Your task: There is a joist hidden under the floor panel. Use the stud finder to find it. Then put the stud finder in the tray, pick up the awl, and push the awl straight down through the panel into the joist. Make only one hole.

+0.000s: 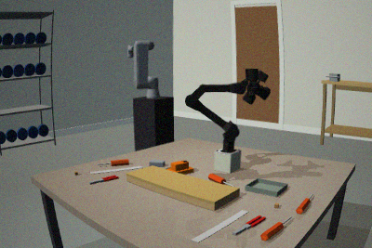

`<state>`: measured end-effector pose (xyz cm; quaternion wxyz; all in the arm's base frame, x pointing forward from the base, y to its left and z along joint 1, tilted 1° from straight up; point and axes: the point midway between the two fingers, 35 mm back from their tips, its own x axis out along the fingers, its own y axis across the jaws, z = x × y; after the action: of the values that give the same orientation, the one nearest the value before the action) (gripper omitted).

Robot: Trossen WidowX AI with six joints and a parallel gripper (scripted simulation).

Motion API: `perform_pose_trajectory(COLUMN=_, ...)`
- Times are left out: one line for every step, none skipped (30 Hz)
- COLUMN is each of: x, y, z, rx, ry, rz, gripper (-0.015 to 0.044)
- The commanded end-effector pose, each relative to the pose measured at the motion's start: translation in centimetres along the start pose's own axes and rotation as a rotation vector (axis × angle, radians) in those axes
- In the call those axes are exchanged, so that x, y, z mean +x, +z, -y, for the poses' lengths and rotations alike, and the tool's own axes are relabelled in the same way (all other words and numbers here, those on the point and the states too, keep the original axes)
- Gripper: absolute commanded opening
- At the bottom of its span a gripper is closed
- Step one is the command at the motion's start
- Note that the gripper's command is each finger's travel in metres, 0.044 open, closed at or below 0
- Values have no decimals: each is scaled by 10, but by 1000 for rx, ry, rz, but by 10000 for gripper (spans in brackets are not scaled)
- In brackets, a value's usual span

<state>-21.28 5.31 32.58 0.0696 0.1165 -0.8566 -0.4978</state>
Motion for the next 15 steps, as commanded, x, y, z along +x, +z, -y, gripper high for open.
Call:
perform_pose_trajectory(x=-1, y=2, z=-1, rx=-4, ry=4, rz=10, gripper=426)
perform_pose_trajectory(x=-3, y=9, z=-3, rx=-16, ry=17, rz=40, gripper=440)
perform_pose_trajectory(x=-7, y=20, z=-7, rx=-37, ry=38, rz=90, gripper=440)
perform_pose_trajectory(x=-13, y=34, z=-12, rx=-61, ry=60, rz=152, gripper=440)
perform_pose_trajectory(x=-20, y=47, z=-16, rx=-85, ry=81, rz=214, gripper=440)
perform_pose_trajectory(x=-28, y=60, z=-20, rx=-109, ry=99, rz=277, gripper=440)
perform_pose_trajectory(x=-37, y=73, z=-24, rx=-132, ry=115, rz=341, gripper=440)
perform_pose_trajectory(x=-47, y=85, z=-27, rx=-154, ry=129, rz=405, gripper=440)
perform_pose_trajectory(x=-57, y=97, z=-30, rx=-175, ry=141, rz=470, gripper=440)
perform_pose_trajectory(x=-69, y=108, z=-33, rx=-196, ry=151, rz=535, gripper=440)
perform_pose_trajectory(x=-81, y=119, z=-34, rx=-212, ry=158, rz=600, gripper=440)
perform_pose_trajectory(x=-94, y=130, z=-35, rx=-226, ry=163, rz=665, gripper=440)
perform_pose_trajectory(x=-108, y=139, z=-35, rx=-240, ry=166, rz=731, gripper=440)
perform_pose_trajectory(x=-123, y=148, z=-35, rx=-252, ry=167, rz=796, gripper=440)
perform_pose_trajectory(x=-137, y=156, z=-34, rx=-263, ry=166, rz=861, gripper=440)
